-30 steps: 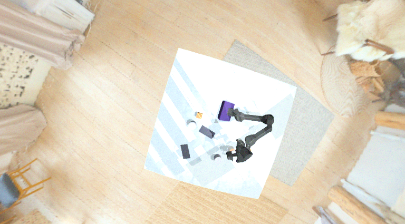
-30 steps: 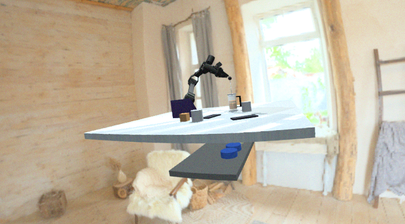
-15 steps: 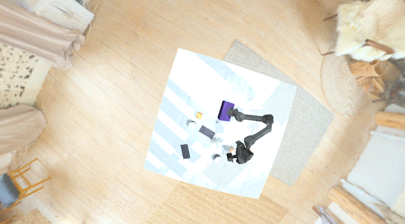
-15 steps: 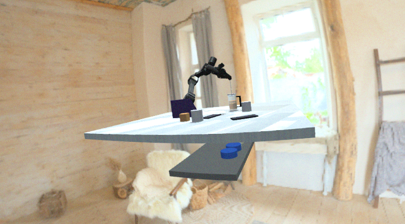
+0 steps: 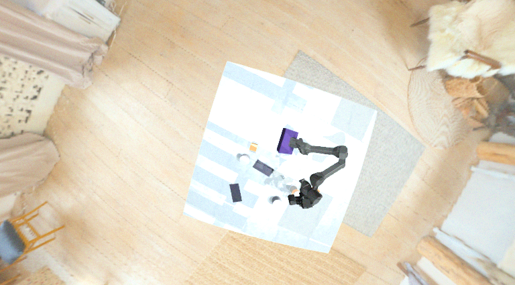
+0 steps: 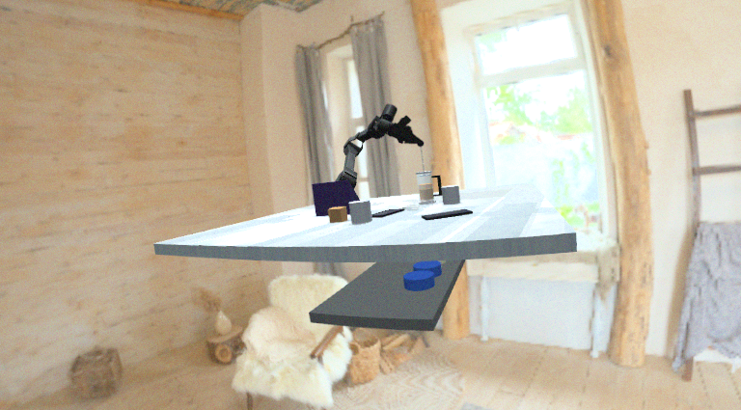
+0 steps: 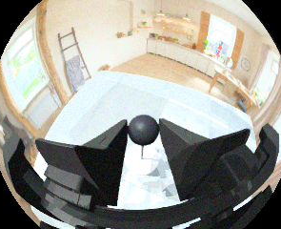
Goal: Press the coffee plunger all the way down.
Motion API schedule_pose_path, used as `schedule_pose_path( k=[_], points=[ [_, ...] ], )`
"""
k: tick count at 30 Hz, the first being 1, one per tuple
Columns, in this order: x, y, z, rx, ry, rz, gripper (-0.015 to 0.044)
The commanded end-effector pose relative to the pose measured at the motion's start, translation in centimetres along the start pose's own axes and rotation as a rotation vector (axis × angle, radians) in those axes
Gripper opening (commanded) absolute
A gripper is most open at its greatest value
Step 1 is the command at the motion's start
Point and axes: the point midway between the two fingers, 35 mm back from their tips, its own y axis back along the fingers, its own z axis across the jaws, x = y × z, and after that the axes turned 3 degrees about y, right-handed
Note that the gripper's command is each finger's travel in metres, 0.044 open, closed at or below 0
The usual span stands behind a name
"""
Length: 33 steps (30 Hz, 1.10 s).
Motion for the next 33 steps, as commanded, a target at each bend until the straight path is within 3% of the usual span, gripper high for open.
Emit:
schedule_pose_path(
  k=[1,33],
  points=[
    [0.1,0.0,-0.1,-0.001,-0.007,0.001,0.0117],
    [3.4,-2.6,-0.4,0.003,-0.004,0.008,0.0117]
  ],
)
